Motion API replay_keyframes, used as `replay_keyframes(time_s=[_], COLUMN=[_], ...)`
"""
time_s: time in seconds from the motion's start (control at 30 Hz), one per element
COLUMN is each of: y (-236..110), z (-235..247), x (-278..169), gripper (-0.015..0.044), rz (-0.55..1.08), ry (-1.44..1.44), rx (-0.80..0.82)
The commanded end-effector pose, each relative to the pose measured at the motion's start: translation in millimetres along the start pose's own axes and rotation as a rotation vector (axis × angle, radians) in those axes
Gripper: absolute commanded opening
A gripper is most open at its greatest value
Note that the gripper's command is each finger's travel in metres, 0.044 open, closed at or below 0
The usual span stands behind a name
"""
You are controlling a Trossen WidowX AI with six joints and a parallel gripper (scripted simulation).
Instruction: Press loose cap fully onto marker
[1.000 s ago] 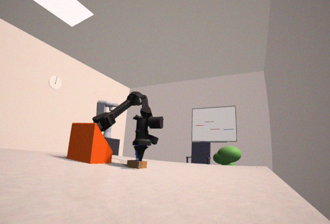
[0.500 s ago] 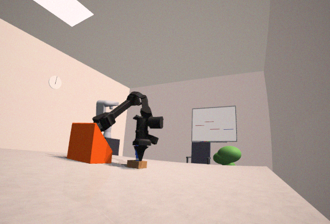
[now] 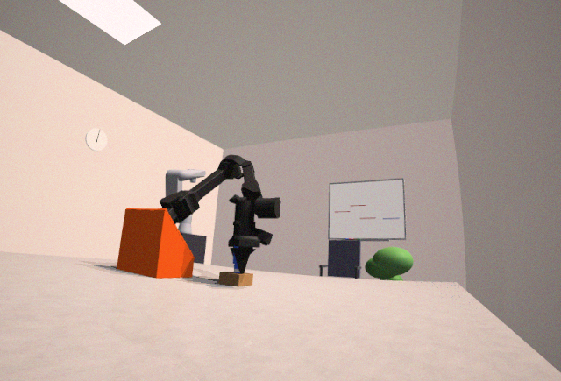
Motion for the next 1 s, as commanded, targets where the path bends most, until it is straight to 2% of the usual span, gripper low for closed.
replay_keyframes(time_s=[0.0, 0.2, 0.23, 0.77, 0.87, 0.97], y=[8.4, 8.4, 0.0, 0.0, -2.3, -37.5], z=[0.9, 0.9, 0.0, 0.0, -0.5, -4.6], x=[-0.3, -0.3, 0.0, 0.0, 0.3, 2.7], gripper=[0.0000, 0.0000, 0.0026, 0.0440, 0.0440, 0.0440], rz=[0.015, 0.015, 0.000, 0.000, 0.000, 0.000], ry=[-0.011, -0.011, 0.000, 0.000, 0.000, 0.001], rx=[0.003, 0.003, 0.000, 0.000, -0.001, -0.011])
Point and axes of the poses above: the point midway between the two fingers, 35 mm back from their tips, its own y axis out along the fingers, its own z axis across the jaws, x = y × z, the point moved 4 cm from there along -y, back along the fingers, and after that the axes turned 10 degrees about y, right-handed, at the moved point
